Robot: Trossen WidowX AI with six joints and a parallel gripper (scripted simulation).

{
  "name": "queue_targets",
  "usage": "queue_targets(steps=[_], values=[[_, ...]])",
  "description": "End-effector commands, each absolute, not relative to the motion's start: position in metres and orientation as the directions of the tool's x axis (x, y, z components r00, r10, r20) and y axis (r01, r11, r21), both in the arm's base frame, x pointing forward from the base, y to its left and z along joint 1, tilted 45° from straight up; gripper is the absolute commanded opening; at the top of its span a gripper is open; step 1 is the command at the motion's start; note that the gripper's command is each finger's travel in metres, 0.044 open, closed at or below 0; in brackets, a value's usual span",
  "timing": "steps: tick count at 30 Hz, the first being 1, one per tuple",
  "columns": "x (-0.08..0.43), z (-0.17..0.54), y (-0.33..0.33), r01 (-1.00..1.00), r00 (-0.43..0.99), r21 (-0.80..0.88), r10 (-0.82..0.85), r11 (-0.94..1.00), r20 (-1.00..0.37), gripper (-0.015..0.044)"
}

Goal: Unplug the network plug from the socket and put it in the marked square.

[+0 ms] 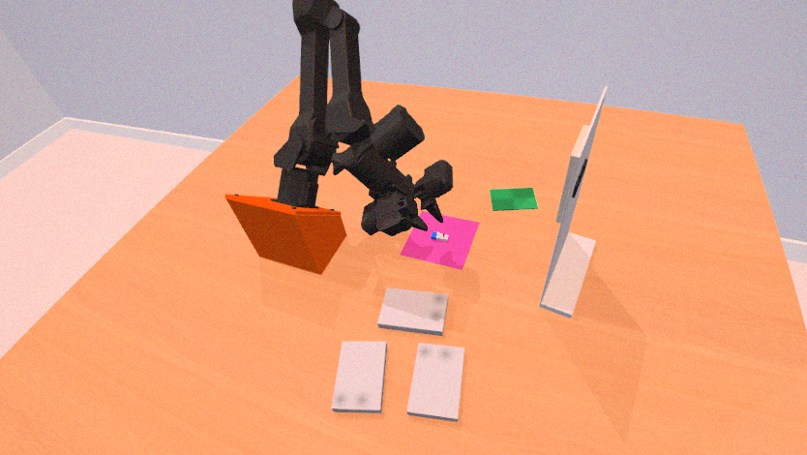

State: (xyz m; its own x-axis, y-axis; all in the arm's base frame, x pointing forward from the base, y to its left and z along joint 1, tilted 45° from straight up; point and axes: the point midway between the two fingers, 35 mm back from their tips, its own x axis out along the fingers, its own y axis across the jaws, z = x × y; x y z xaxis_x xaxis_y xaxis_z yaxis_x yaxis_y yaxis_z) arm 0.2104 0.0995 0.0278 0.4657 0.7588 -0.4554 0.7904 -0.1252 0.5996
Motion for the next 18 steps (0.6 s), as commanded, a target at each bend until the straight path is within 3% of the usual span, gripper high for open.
queue_targets(steps=[1, 18], values=[[0.212, 0.03, 0.097, 0.788, 0.464, 0.603, 0.76, -0.12, -0.455, 0.0156], [0.215, 0.034, 0.087, 0.793, 0.458, 0.599, 0.755, -0.108, -0.47, 0.0156]])
